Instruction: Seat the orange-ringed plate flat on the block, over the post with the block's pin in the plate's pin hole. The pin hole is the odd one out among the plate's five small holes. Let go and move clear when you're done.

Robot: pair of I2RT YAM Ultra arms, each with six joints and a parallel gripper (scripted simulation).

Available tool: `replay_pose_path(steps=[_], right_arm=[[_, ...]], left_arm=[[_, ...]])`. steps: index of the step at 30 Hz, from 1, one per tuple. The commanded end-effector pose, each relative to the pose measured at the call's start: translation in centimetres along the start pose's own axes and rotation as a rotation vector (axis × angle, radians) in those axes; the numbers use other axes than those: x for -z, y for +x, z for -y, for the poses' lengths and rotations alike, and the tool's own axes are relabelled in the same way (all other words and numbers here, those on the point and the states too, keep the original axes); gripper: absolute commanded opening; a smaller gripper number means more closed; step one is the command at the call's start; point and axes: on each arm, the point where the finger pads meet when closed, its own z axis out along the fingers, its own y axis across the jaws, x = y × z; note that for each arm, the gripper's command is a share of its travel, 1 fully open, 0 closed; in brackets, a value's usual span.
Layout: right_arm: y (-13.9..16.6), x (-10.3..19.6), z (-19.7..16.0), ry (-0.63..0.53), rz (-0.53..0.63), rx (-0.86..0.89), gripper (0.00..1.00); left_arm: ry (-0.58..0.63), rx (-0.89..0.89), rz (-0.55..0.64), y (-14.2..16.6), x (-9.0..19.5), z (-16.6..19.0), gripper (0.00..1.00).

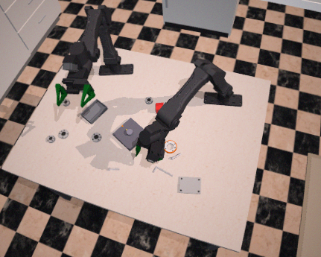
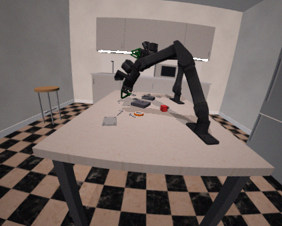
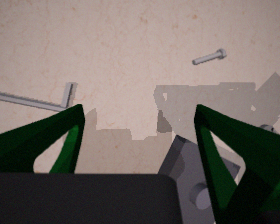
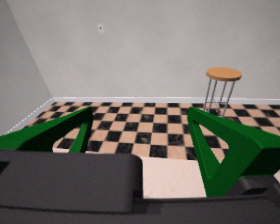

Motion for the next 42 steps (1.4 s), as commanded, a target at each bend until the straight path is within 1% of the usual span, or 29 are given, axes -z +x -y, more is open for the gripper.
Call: replay_pose_path(steps=[1,2,3,4,5,6,8,9,10,13,16,17,19,20,21,23,28,29,30,32,36,37,39,42], right_arm=[[-1.5,3.6,-1.3,-0.061,0.017,0.033,1.00],[-1.5,3.6,-1.3,-0.061,0.017,0.033,1.00],[-1.6,4.5,-1.5,-0.074,0.025,0.039,1.00],[-1.1,5.4,-1.7,-0.085,0.009,0.047,1.00],[-0.8,6.2,-1.8,-0.097,0.005,0.054,1.00],[-0.1,6.7,-2.0,-0.108,-0.010,0.062,1.00],[0.1,8.8,-2.3,-0.133,-0.006,0.075,1.00],[1.4,8.9,-2.5,-0.143,-0.036,0.084,1.00],[0.9,10.3,-2.6,-0.155,-0.016,0.089,1.00],[1.6,11.8,-2.8,-0.174,-0.021,0.099,1.00],[1.0,12.6,-2.9,-0.180,0.003,0.098,1.00],[0.5,12.6,-2.9,-0.177,0.017,0.095,1.00],[0.5,12.6,-2.9,-0.177,0.017,0.095,1.00],[-0.6,12.2,-2.4,-0.153,0.043,0.090,1.00],[-2.1,13.1,-2.7,-0.161,0.077,0.073,1.00],[-2.3,13.3,-2.7,-0.161,0.082,0.073,1.00],[-2.1,13.1,-2.7,-0.161,0.077,0.075,1.00],[-2.0,13.0,-2.8,-0.161,0.073,0.076,1.00],[-2.0,13.0,-2.8,-0.161,0.074,0.076,1.00],[-2.0,13.0,-2.8,-0.161,0.074,0.076,1.00],[-2.0,13.0,-2.8,-0.161,0.074,0.076,1.00],[-2.0,13.0,-2.8,-0.161,0.074,0.076,1.00],[-2.0,13.0,-2.8,-0.161,0.074,0.076,1.00],[-2.0,13.0,-2.8,-0.161,0.074,0.076,1.00]], left_arm=[[-0.137,0.051,-0.126,3.5,1.8,-2.7,0.80],[-0.137,0.051,-0.126,3.5,1.8,-2.7,0.80],[-0.163,0.065,-0.143,3.7,2.2,-3.2,0.80],[-0.182,0.067,-0.161,4.4,2.8,-3.2,0.80],[-0.245,0.078,-0.226,6.6,2.6,-5.1,0.80],[-0.288,0.088,-0.265,7.8,2.7,-6.0,0.80],[-0.355,0.105,-0.318,9.2,3.7,-7.3,0.80],[-0.389,0.112,-0.344,10.0,4.3,-7.9,0.80],[-0.418,0.119,-0.365,10.6,4.8,-8.4,0.80],[-0.463,0.127,-0.397,11.6,5.6,-9.2,0.80],[-0.463,0.127,-0.394,11.4,5.6,-9.1,0.80],[-0.442,0.126,-0.372,10.8,5.4,-8.6,0.80],[-0.442,0.126,-0.372,10.8,5.4,-8.6,0.80],[-0.423,0.122,-0.357,10.3,5.0,-8.4,0.80],[-0.431,0.101,-0.382,11.4,4.6,-8.8,0.80],[-0.405,0.103,-0.351,10.1,4.9,-7.9,0.80],[-0.400,0.104,-0.345,9.9,5.1,-7.8,0.80],[-0.448,0.092,-0.399,11.7,3.3,-9.1,0.80],[-0.391,0.103,-0.325,9.1,5.1,-7.6,0.80],[-0.402,0.097,-0.347,10.1,4.8,-7.8,0.80],[-0.405,0.098,-0.350,10.1,4.7,-7.8,0.80],[-0.431,0.110,-0.374,11.1,3.7,-9.1,0.80],[-0.448,0.108,-0.396,11.8,2.8,-9.8,0.80],[-0.423,0.106,-0.367,11.1,3.1,-9.2,0.80]])
